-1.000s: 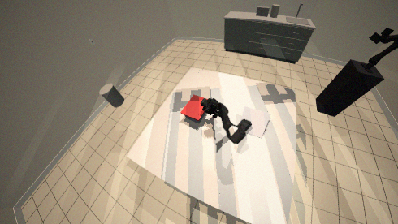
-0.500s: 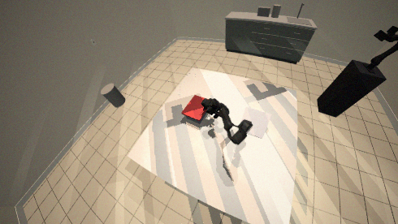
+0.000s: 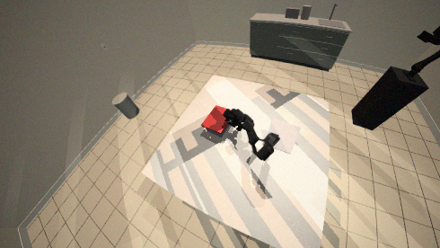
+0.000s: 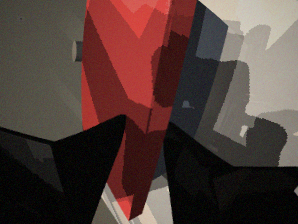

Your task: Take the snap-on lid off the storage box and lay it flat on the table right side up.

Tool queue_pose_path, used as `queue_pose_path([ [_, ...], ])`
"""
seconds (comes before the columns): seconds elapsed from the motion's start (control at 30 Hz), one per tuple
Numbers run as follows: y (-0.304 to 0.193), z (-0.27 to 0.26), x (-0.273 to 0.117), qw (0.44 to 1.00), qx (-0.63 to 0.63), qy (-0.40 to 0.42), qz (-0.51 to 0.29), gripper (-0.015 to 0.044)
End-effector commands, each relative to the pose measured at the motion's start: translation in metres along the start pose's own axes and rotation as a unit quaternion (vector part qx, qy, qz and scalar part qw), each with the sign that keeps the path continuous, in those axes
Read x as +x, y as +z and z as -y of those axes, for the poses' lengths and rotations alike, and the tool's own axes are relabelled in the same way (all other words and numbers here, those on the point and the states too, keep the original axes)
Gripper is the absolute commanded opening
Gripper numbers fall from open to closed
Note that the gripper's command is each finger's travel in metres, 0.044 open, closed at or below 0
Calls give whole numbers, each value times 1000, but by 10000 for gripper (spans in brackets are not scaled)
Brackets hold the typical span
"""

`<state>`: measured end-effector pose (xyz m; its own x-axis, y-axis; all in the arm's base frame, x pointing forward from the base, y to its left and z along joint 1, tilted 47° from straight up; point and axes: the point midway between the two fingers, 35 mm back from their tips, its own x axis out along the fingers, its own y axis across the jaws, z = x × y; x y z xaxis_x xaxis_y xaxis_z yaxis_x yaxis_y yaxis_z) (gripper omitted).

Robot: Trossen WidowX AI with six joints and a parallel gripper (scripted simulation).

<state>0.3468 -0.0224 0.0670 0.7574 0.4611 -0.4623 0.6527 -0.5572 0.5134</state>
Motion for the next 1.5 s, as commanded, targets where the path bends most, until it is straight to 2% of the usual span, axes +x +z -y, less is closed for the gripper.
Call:
queue_pose_path([
  [0.0,0,-2,-2,1000,-2,3,0,0],
  [1.47,1,-6,-1,1000,-1,4,1,0],
])
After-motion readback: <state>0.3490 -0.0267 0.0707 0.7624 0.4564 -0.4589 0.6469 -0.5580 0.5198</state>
